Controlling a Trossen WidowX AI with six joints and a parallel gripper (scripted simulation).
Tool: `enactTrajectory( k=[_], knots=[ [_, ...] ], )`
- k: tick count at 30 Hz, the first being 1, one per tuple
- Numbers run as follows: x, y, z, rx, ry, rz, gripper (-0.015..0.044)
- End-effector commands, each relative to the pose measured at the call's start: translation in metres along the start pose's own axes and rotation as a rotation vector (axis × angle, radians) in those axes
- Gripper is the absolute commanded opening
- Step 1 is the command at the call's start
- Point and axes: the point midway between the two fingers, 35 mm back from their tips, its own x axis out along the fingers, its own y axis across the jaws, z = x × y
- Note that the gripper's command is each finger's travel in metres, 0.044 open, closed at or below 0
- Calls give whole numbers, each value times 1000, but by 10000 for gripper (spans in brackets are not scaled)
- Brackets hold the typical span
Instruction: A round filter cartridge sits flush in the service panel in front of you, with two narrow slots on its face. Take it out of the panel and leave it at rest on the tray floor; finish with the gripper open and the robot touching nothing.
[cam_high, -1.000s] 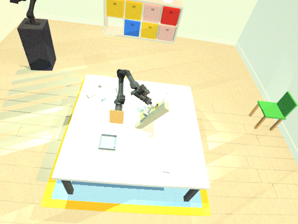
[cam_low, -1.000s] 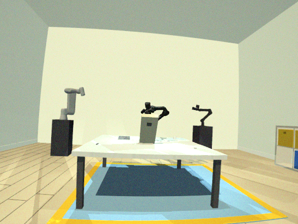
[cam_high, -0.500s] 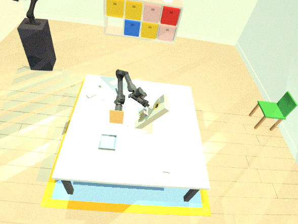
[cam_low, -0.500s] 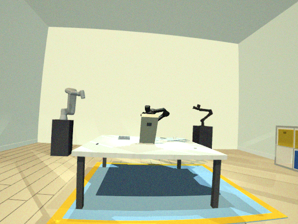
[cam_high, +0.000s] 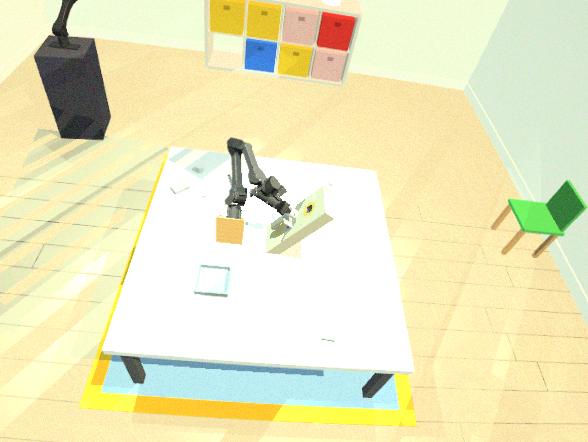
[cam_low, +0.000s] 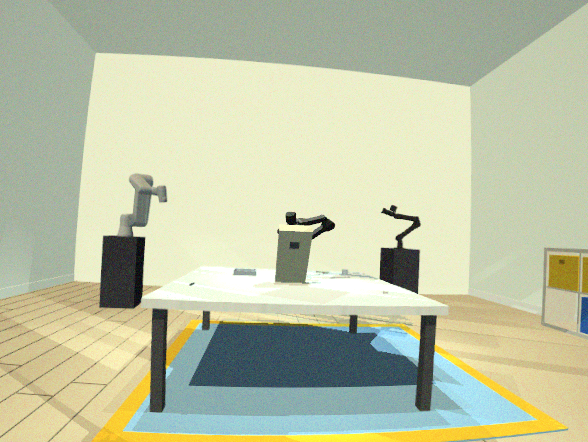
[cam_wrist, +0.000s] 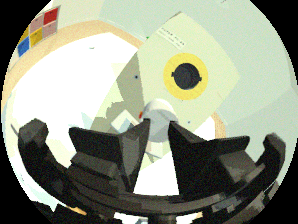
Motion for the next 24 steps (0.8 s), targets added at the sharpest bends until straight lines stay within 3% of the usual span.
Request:
enactTrajectory(
  k=[1,10,17,21,24],
  knots=[
    [0,-1,1,-4,-1,-1,113],
    [0,2,-2,-4,-1,-5,113],
    [-8,-39,53,-5,-2,-6,113],
    [-9,-43,58,-5,-2,-6,113],
    [-16,-51,67,-7,1,-7,192]
  ],
)
